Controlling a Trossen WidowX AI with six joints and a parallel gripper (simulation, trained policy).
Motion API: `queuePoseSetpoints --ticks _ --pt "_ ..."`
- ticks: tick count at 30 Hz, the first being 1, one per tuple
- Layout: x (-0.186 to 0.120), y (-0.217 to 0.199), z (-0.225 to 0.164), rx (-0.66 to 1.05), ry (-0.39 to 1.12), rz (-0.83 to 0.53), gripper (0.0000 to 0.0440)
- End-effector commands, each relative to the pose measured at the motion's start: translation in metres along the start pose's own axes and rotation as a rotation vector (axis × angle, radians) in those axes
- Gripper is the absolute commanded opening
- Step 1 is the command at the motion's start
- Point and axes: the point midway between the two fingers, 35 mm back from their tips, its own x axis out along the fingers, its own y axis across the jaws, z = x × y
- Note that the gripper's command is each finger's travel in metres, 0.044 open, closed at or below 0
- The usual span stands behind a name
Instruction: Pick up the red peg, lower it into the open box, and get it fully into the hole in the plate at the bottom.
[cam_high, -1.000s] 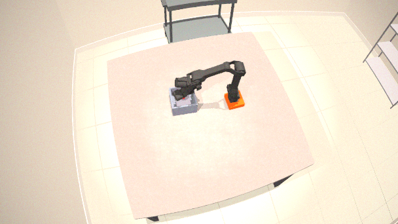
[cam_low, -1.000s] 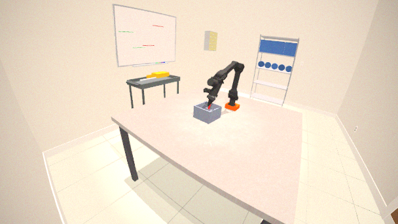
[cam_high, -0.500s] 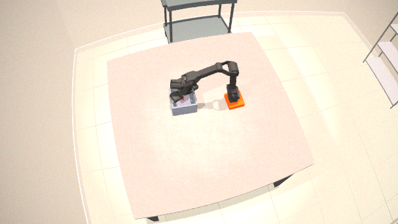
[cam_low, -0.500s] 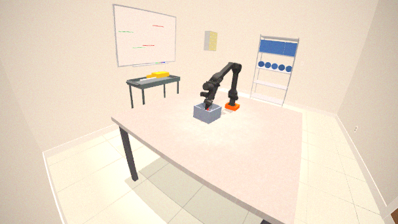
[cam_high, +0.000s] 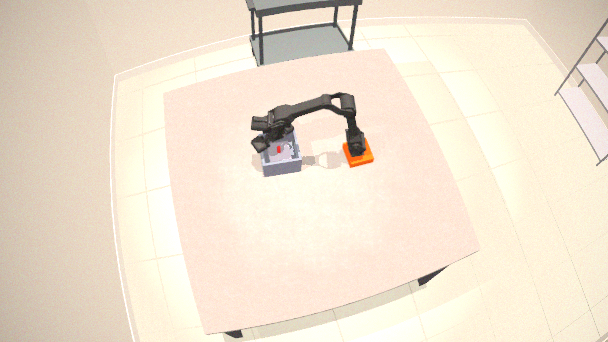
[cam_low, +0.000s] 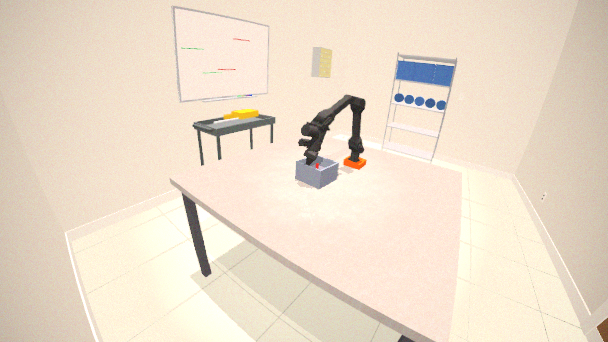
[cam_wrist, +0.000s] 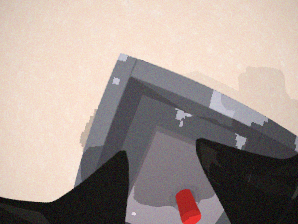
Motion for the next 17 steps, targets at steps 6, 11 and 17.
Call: queuePoseSetpoints --ticks 6,11,17 --pt "0.001 0.005 0.022 0.001 -0.009 0.002 0.0283" --pt "-0.005 0.01 0.04 0.012 -0.045 0.029 0.0393" --pt "-0.011 0.015 0.061 0.024 -0.097 0.059 0.044"
